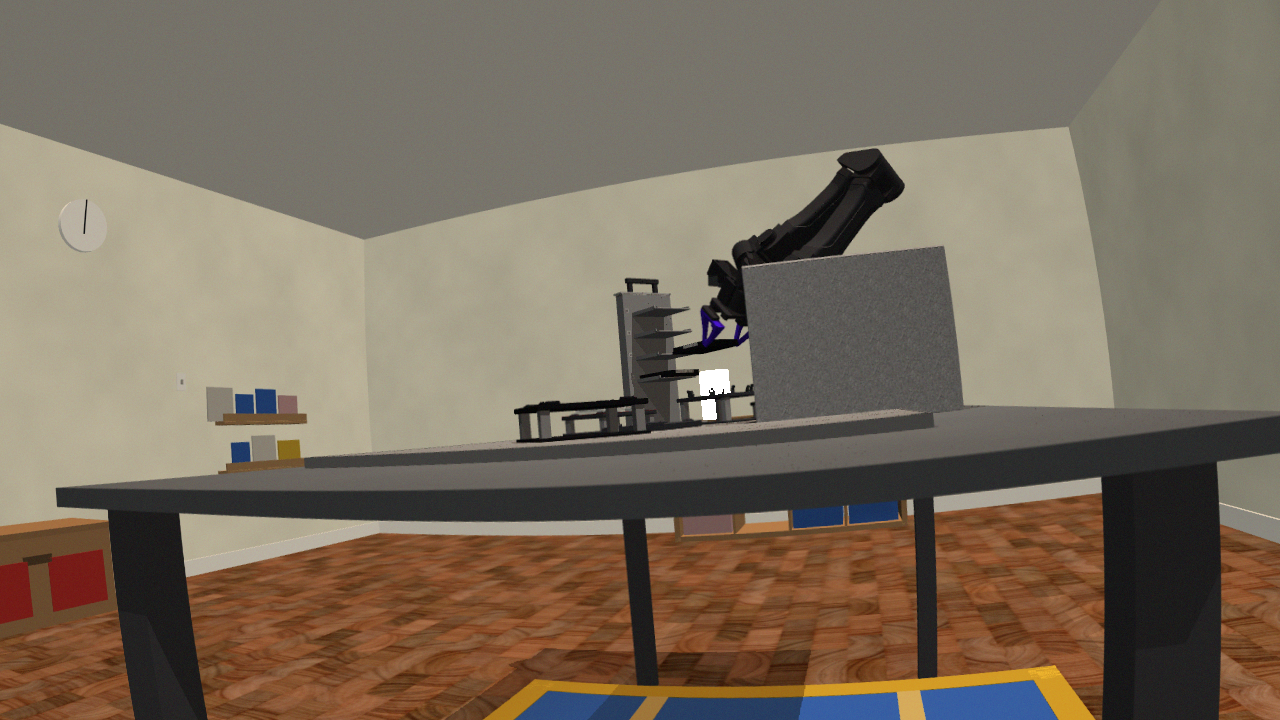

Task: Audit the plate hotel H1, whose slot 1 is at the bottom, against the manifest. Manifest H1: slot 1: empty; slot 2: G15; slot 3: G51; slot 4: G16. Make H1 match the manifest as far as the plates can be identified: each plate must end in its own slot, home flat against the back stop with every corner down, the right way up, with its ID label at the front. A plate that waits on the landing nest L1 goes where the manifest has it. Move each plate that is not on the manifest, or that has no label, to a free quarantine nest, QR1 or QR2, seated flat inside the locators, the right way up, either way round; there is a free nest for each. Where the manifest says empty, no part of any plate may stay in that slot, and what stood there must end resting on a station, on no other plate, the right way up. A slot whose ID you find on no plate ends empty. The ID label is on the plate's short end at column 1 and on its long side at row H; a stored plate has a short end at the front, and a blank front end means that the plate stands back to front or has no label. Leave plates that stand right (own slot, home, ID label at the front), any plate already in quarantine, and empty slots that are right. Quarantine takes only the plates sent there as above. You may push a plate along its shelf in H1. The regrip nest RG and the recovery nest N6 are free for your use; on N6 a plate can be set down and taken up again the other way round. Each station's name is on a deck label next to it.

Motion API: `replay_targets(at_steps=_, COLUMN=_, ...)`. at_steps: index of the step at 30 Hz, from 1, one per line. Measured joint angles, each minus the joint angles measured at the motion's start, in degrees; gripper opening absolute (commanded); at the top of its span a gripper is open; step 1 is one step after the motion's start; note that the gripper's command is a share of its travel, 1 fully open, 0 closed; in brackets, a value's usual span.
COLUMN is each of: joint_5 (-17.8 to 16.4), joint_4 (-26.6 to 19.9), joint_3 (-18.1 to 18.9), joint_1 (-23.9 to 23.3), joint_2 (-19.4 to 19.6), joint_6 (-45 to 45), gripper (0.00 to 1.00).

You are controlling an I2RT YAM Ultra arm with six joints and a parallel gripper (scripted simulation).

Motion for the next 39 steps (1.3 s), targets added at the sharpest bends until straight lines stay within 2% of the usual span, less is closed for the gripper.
replay_targets(at_steps=28, joint_5=-1.49, joint_4=-4.46, joint_3=-6.29, joint_1=-1.84, joint_2=-11.26, joint_6=-0.42, gripper=0.86)
replay_targets(at_steps=39, joint_5=-2.71, joint_4=-3.78, joint_3=-7.1, joint_1=-3.3, joint_2=-11.06, joint_6=-0.7, gripper=0.86)
